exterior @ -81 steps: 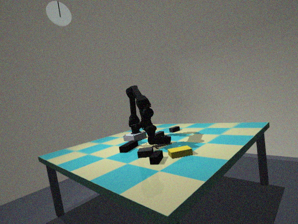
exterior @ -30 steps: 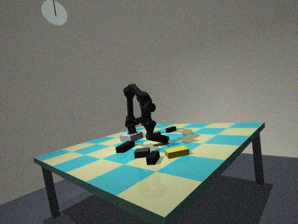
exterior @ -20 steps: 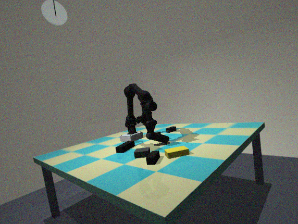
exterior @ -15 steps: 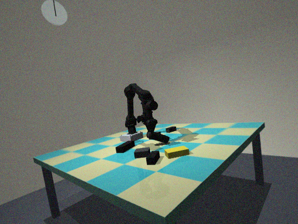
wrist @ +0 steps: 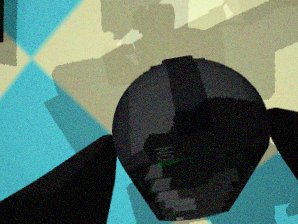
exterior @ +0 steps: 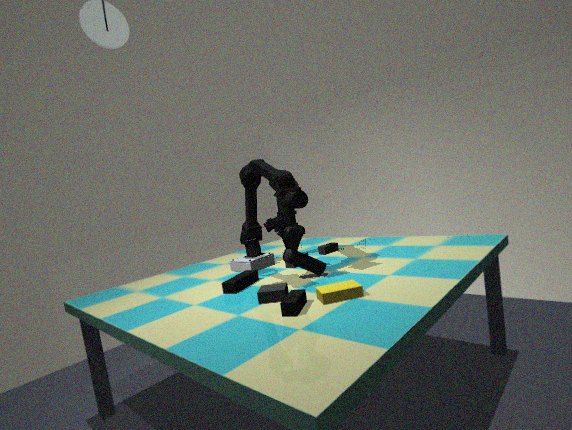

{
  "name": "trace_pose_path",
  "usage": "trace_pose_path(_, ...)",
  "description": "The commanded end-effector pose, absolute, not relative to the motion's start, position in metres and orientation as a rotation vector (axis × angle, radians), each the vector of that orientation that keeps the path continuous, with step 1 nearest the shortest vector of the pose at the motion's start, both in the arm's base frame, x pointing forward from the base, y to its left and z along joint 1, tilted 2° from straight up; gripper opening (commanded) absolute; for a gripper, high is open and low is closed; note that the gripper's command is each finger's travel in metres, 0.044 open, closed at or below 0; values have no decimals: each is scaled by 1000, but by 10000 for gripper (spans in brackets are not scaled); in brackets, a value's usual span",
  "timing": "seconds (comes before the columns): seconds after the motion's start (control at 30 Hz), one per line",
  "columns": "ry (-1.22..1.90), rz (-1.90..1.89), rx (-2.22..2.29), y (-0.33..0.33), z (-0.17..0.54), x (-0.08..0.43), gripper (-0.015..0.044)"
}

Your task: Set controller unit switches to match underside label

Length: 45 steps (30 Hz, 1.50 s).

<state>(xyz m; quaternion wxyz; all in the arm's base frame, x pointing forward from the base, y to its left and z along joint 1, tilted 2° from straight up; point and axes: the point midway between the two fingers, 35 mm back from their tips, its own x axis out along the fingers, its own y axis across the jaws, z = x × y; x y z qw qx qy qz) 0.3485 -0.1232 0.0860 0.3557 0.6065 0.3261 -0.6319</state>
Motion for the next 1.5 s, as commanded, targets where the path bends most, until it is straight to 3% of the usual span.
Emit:
trace_pose_path(0.0, 836, -1623, 1567, -119, 91, 353, 337)
trace_pose_path(1.47, 789, -1680, 1483, -90, 107, 371, 337)
